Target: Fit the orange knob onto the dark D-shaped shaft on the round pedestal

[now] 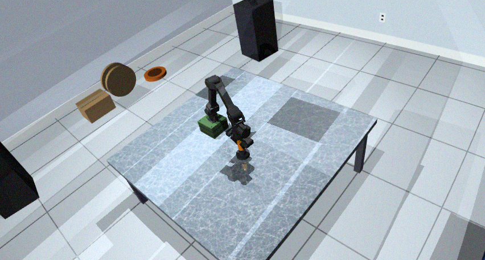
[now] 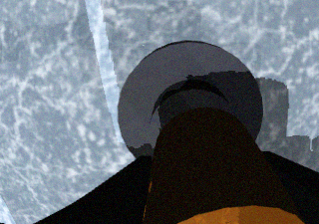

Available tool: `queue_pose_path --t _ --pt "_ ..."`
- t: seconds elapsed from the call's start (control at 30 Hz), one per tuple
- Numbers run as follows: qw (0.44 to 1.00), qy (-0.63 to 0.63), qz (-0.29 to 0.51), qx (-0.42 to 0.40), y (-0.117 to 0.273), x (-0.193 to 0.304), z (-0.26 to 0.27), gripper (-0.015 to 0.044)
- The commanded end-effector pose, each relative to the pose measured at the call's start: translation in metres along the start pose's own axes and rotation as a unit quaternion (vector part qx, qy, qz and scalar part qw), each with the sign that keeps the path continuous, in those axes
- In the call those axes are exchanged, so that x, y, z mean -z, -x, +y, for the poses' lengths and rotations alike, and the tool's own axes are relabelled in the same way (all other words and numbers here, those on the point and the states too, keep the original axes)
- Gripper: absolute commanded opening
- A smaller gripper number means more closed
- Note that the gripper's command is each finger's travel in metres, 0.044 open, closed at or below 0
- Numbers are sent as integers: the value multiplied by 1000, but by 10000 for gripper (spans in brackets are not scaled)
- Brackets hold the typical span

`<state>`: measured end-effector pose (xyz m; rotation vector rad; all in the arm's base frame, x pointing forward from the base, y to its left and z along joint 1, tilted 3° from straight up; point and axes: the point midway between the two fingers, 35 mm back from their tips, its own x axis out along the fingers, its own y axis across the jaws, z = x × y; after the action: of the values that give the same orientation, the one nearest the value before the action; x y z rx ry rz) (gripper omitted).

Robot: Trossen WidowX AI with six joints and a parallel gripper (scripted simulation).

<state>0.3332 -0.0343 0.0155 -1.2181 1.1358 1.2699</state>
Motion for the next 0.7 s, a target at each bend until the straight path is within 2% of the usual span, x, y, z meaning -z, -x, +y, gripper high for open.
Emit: queue_pose_path --t 0.0,0.67 --pt "1000 4 -1 0 -1 0 1 0" --pt "1000 4 -1 0 1 -2 2 0"
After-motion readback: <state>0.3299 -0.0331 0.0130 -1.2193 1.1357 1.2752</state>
